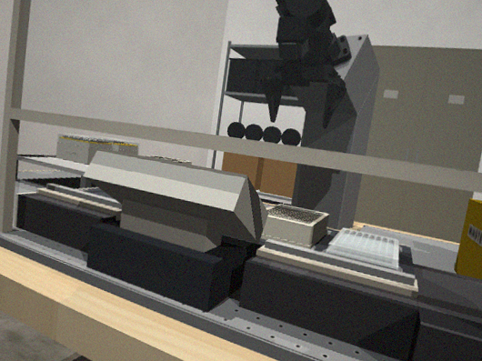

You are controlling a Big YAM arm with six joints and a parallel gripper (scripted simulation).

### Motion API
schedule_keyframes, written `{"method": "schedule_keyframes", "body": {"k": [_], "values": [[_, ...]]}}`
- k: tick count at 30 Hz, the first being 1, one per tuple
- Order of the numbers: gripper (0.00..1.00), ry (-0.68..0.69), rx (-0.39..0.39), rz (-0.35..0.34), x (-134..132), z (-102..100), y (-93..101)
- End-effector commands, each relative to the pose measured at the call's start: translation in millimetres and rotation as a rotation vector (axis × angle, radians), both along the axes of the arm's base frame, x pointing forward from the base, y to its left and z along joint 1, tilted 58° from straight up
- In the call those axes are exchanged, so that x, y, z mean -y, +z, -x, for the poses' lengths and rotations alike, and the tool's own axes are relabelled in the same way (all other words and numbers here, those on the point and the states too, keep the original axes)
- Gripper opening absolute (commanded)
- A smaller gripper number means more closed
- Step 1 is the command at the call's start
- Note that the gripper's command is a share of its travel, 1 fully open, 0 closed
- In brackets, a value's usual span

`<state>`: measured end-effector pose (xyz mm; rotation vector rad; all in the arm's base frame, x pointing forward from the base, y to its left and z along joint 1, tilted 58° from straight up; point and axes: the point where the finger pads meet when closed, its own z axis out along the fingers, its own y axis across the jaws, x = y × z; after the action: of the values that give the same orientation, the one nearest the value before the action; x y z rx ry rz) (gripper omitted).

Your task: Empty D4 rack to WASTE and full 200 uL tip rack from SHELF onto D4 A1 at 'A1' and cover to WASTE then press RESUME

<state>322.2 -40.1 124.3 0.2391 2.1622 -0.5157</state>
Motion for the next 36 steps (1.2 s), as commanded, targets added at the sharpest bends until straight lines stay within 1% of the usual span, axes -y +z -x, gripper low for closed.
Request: {"method": "schedule_keyframes", "body": {"k": [1,2,4,17,21,22,23,24,27,30,33,34,35,36], "values": [[1.0,0.005,-0.007,0.021,11,15,1.2],[1.0,0.005,-0.007,0.021,13,19,0.2],[1.0,0.005,-0.007,0.021,13,19,0.2],[1.0,0.005,-0.008,0.021,45,73,-11.4],[1.0,0.005,-0.008,0.021,45,73,-11.4],[1.0,0.028,0.018,0.023,39,66,2.7],[1.0,0.028,0.016,0.022,39,66,2.5],[1.0,-0.006,0.023,0.009,49,70,2.0],[1.0,-0.037,0.05,-0.032,63,77,5.5],[1.0,-0.067,0.088,-0.07,77,82,15.7],[1.0,-0.098,0.115,-0.109,91,88,19.4],[1.0,-0.11,0.104,-0.131,95,90,15.3],[1.0,-0.121,0.111,-0.146,100,92,15.8],[1.0,-0.129,0.133,-0.153,106,92,20.0]]}}
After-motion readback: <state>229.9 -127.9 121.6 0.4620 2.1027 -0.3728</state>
